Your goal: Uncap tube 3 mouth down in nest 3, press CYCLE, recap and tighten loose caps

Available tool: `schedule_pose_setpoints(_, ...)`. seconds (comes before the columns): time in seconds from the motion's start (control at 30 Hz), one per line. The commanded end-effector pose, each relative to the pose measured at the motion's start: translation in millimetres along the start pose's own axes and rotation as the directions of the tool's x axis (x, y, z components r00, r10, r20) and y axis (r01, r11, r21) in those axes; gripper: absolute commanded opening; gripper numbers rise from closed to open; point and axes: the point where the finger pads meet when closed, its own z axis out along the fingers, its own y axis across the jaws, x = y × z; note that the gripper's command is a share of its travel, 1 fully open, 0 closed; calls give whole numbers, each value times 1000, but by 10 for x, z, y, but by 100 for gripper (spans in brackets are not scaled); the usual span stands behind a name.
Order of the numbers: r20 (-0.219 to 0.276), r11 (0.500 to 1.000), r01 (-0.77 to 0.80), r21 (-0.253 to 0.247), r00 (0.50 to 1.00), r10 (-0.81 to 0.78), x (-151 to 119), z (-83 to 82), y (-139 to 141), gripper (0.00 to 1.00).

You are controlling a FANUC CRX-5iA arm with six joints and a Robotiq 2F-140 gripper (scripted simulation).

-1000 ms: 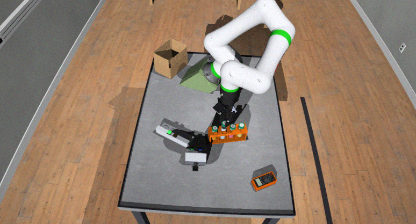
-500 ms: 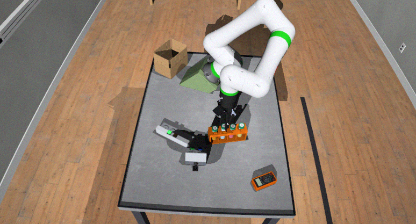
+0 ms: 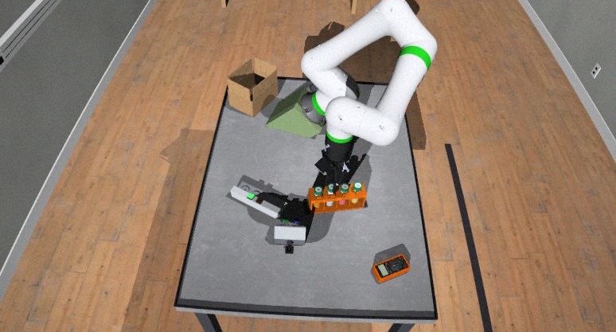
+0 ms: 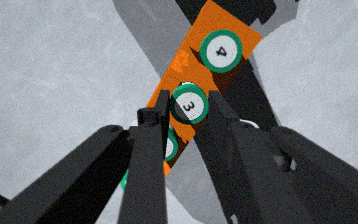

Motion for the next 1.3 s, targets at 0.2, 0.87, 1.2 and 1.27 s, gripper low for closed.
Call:
schedule_pose_setpoints(0.2,-1,1000,0,0,1000,0,4,36,-1,30)
schedule_pose_setpoints(0.87,-1,1000,0,0,1000,0,4,56,-1,41)
schedule_pose_setpoints(1.2,-1,1000,0,0,1000,0,4,56,-1,41)
schedule_pose_setpoints(1.27,-1,1000,0,0,1000,0,4,56,-1,41)
